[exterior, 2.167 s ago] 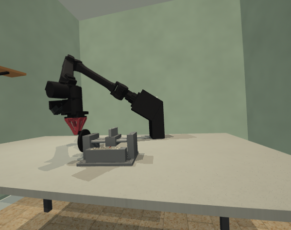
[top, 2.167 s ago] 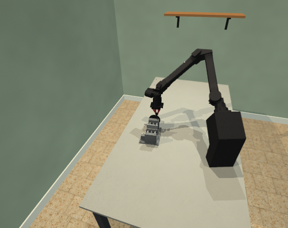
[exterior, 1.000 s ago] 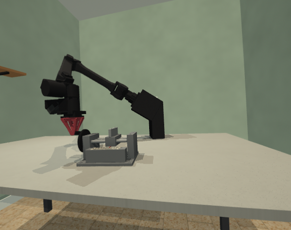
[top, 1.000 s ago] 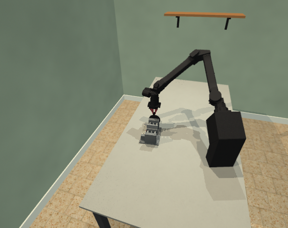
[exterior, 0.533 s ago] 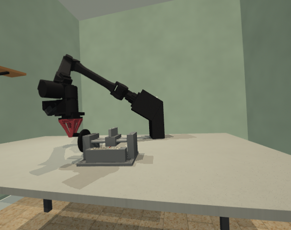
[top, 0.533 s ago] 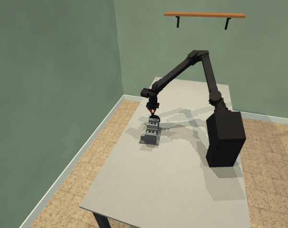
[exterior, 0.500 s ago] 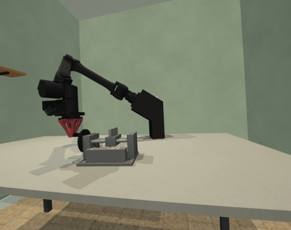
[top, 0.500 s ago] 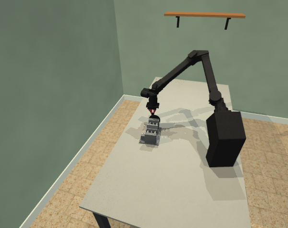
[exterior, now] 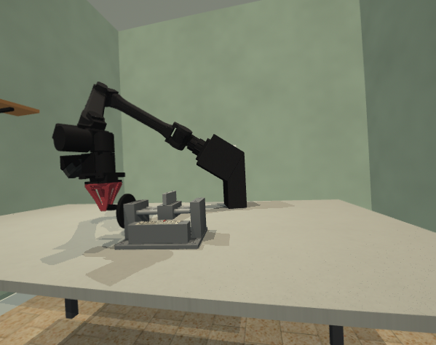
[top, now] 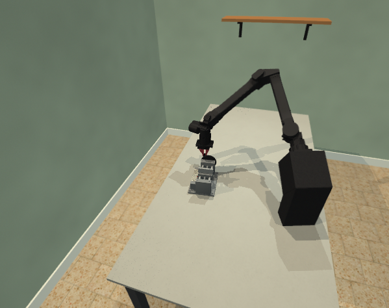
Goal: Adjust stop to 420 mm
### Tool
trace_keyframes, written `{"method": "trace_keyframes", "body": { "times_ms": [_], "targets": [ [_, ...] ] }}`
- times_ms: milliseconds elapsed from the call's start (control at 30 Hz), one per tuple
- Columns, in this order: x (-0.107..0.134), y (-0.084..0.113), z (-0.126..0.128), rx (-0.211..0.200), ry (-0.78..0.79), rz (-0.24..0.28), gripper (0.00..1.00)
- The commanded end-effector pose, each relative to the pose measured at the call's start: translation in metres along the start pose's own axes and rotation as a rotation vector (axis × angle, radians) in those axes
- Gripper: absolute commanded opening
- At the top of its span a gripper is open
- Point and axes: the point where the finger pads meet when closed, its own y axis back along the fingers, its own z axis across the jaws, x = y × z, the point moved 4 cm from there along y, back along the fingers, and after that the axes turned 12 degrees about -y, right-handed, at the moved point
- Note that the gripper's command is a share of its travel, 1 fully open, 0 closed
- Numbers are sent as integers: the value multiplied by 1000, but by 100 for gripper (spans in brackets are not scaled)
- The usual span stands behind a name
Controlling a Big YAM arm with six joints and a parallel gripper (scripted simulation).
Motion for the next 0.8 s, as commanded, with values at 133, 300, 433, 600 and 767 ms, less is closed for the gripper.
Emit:
{"method": "trace_keyframes", "body": {
  "times_ms": [133, 300, 433, 600, 767],
  "targets": [
    [-1, 1, 18, -32, -13, 1, 6],
    [-5, -14, 17, -21, -20, -4, 6],
    [-5, -21, 18, -21, -19, -4, 6],
    [-1, -18, 20, -29, -13, 0, 6],
    [-5, -26, 17, -21, -19, -4, 6]
  ]
}}
